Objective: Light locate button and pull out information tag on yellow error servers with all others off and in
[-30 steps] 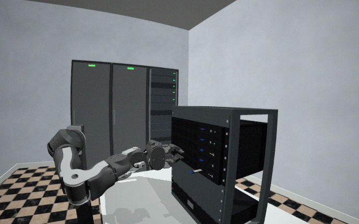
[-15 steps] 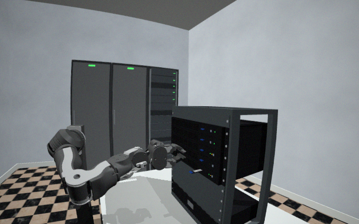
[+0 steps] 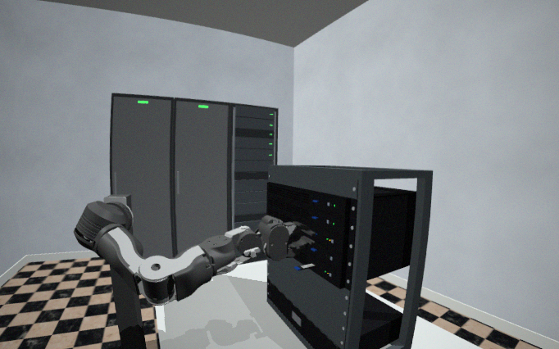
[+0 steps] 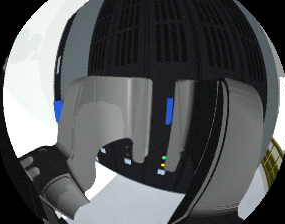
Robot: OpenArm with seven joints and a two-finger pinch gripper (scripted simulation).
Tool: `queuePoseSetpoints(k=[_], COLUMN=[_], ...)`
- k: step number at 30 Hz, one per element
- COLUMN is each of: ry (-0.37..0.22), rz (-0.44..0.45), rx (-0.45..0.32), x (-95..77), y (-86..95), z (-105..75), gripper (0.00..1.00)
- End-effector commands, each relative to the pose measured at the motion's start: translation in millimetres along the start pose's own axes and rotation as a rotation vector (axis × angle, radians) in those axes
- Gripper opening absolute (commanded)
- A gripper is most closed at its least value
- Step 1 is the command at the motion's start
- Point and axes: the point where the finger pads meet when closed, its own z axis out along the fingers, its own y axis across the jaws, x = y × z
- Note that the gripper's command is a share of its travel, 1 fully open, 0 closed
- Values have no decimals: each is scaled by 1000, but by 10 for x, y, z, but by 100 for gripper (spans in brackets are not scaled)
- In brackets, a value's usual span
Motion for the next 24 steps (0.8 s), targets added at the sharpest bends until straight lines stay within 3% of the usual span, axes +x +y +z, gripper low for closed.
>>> queuePoseSetpoints(k=[1,5,24], ry=[20,20,22], rz=[-12,-12,-13], rx=[-8,-8,-11], x=[32,35,43], y=[15,15,25], z=[43,129,136], gripper=[10,10,10])
